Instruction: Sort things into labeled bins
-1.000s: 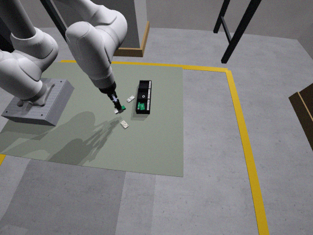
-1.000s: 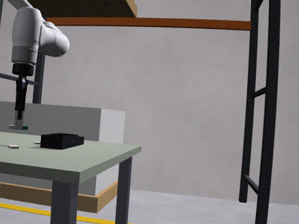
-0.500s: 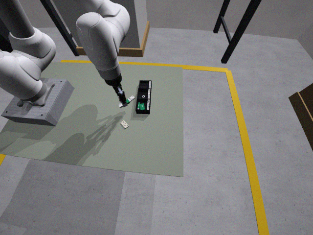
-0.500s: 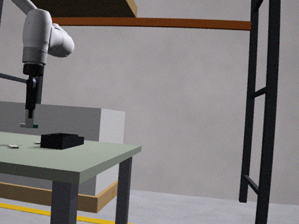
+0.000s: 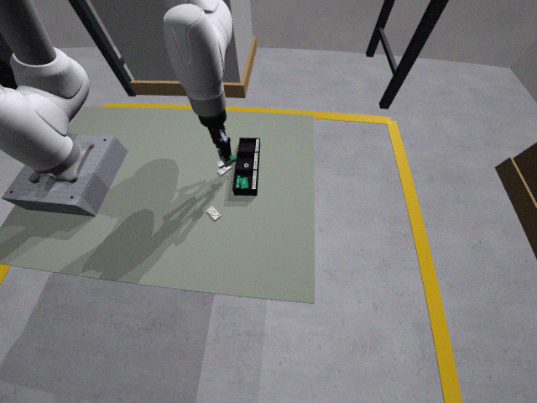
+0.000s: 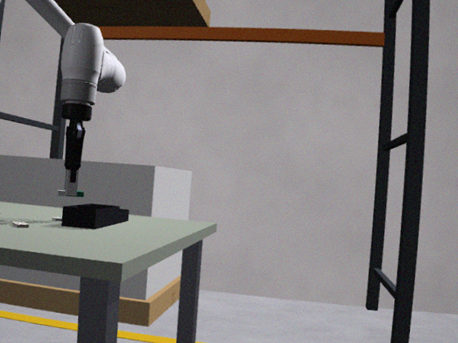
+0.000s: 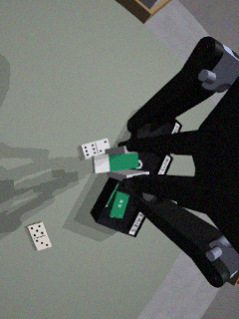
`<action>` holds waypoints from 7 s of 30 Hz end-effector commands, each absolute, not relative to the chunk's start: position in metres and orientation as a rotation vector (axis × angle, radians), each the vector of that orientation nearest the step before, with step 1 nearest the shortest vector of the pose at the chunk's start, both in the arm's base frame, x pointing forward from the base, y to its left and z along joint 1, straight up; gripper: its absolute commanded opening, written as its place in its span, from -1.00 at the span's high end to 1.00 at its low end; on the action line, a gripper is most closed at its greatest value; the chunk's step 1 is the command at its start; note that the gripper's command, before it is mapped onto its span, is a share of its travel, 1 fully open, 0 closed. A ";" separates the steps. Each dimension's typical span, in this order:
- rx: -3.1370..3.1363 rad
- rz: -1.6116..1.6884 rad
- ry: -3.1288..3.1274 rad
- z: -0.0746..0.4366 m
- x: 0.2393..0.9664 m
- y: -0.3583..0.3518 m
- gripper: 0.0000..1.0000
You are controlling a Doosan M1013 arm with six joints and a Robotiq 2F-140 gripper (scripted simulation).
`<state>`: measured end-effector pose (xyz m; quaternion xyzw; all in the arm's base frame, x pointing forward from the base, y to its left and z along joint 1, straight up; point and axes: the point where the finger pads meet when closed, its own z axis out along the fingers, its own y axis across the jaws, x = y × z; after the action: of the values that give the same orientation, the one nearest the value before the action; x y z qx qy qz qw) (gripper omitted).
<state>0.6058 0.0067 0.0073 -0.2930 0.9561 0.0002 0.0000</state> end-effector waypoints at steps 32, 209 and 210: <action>-2.145 -0.005 2.298 0.007 0.671 0.119 0.77; -2.193 0.000 2.250 0.126 0.671 0.119 -1.00; -2.193 0.000 2.250 0.126 0.671 0.119 -1.00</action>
<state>0.6710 0.1191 0.1259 -0.6980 0.7161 0.0000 -0.0003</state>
